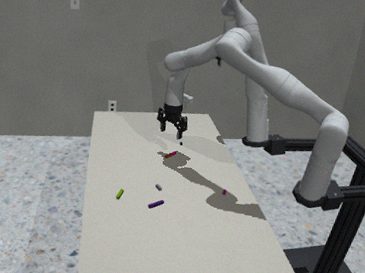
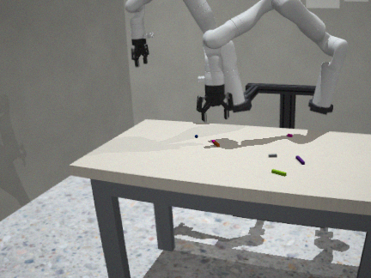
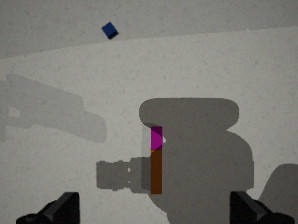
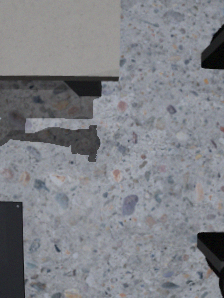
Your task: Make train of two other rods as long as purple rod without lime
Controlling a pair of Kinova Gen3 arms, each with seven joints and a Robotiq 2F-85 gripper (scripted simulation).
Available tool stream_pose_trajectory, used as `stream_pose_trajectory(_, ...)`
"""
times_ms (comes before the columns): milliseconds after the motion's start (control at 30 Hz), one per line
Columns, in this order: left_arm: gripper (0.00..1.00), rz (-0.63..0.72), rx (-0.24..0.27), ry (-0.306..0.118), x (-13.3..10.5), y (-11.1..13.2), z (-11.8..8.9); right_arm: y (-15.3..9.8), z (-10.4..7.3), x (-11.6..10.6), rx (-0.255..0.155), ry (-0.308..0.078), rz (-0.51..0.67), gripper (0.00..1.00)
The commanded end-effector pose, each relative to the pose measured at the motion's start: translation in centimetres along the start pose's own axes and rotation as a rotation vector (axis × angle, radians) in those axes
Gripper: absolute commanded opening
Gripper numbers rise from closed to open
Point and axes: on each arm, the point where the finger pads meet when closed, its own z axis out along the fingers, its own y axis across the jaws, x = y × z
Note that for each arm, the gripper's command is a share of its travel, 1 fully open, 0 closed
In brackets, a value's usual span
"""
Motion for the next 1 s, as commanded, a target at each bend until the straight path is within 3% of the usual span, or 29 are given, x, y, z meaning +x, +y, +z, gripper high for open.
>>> stream_pose_trajectory(0,1.000,0.006,0.002,0.001,0.2,-0.1,-0.4,-0.4,-0.1,-0.1,0.005,-0.006,-0.004,1.000)
stream_pose_trajectory(367,1.000,0.006,0.002,0.001,0.2,-0.1,-1.0,-0.4,-0.1,-0.1,0.005,-0.006,-0.004,1.000)
stream_pose_trajectory(833,1.000,0.007,0.001,0.001,0.2,0.0,-7.4,-0.4,-0.1,-0.1,0.005,-0.006,-0.004,1.000)
stream_pose_trajectory(967,1.000,0.007,0.001,0.000,0.2,0.0,-8.1,-0.4,-0.1,-0.1,0.005,-0.006,-0.004,1.000)
